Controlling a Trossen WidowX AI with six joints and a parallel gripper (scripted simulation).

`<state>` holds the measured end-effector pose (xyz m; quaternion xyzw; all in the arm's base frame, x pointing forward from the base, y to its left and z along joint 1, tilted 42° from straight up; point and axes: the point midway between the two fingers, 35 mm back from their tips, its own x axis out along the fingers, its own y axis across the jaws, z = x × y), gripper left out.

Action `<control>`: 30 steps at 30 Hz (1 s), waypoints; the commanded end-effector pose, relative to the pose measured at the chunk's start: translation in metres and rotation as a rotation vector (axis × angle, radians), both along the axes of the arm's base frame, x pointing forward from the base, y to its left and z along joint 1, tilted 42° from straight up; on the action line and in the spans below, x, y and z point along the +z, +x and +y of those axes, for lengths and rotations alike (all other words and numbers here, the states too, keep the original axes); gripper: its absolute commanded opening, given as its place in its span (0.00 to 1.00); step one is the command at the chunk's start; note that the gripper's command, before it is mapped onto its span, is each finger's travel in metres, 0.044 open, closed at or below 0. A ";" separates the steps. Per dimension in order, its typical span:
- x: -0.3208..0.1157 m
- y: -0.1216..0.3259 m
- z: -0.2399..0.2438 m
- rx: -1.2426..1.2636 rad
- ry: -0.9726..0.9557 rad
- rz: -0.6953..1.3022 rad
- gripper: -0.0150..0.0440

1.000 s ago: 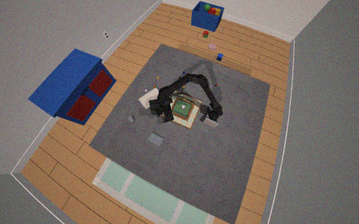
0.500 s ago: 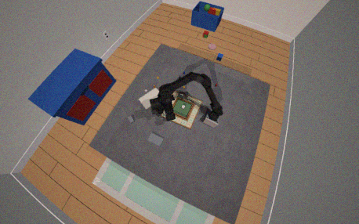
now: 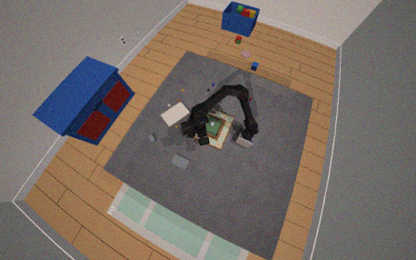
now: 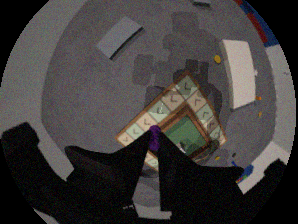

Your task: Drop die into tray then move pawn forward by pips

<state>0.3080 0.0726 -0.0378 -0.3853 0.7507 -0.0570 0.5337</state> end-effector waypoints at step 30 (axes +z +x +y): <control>-0.040 -0.092 -0.030 -0.005 -0.001 0.006 0.25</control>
